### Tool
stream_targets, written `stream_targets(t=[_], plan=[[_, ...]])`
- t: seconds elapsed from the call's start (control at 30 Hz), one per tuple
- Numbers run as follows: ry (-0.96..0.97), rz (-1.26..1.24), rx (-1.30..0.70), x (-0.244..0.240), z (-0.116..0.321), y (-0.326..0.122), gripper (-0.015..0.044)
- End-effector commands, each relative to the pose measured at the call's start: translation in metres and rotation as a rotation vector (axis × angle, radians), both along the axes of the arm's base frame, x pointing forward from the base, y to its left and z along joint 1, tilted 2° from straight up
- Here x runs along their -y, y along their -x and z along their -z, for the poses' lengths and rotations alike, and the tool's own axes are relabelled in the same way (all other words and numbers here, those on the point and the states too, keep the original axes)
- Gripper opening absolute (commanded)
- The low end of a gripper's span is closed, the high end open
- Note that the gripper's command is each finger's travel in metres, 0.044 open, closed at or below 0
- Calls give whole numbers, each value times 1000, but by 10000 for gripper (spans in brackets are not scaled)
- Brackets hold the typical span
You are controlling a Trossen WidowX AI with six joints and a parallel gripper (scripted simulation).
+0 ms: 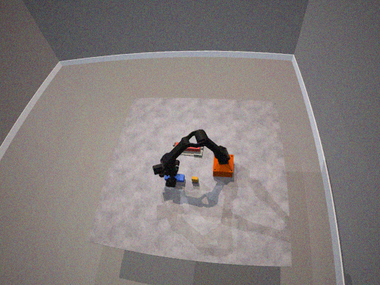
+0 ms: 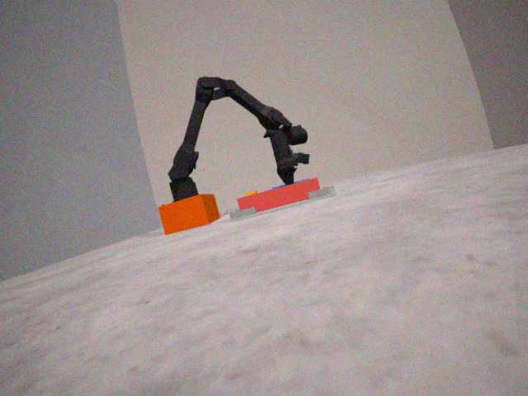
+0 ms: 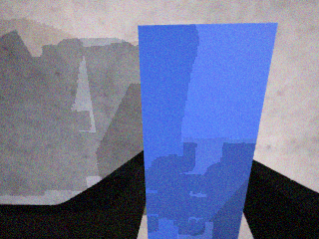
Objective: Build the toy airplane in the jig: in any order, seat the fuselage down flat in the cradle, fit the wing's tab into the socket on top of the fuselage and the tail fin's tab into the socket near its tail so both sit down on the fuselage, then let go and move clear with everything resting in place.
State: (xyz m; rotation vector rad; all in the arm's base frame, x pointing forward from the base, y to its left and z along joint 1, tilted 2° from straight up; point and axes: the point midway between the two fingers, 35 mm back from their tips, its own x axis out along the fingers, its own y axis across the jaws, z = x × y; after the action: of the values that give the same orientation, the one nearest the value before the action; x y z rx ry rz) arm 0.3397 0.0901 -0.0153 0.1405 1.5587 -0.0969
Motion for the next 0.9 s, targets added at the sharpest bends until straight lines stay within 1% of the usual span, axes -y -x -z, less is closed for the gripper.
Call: stream_targets(t=[0.0,0.87], plan=[[-4,12,5,-1,-9,-2,0],[-4,5,7,1,-88,-5,0]])
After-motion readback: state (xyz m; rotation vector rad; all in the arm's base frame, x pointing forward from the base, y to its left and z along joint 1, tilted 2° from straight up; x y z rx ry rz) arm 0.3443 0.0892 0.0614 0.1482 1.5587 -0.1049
